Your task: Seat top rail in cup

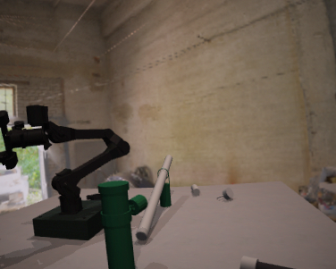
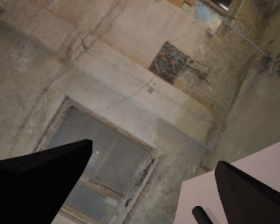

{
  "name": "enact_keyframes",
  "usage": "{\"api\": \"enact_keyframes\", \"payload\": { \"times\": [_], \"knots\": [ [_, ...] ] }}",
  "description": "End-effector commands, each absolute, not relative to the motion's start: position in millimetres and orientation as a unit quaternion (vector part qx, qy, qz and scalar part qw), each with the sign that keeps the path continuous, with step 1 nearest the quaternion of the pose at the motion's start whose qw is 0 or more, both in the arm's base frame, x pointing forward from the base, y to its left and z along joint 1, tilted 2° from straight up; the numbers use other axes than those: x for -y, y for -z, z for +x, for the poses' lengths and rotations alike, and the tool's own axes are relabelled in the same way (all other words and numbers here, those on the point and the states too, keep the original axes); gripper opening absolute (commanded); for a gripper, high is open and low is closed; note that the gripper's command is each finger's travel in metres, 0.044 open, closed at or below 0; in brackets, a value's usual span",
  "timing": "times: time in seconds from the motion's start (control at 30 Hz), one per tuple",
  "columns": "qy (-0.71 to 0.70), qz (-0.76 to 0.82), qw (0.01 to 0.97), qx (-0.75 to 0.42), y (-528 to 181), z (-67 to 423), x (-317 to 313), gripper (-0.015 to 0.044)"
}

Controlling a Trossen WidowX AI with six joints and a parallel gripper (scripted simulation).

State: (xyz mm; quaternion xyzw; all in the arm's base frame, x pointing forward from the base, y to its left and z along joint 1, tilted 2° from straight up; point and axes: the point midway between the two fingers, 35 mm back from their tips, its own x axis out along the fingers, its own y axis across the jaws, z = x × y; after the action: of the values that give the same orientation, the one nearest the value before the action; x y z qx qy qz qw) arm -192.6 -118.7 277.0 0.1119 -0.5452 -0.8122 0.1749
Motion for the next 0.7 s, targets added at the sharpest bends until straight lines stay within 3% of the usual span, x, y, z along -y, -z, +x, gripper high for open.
{"api": "enact_keyframes", "payload": {
  "times": [0.0, 0.27, 0.67],
  "knots": [
    [0.813, 0.115, 0.178, 0.542, -277, -192, 121, 0.0426],
    [0.825, 0.246, 0.332, 0.385, -268, -135, 198, 0.044],
    [0.724, 0.34, 0.596, 0.076, -249, 16, 255, 0.044]
  ]
}}
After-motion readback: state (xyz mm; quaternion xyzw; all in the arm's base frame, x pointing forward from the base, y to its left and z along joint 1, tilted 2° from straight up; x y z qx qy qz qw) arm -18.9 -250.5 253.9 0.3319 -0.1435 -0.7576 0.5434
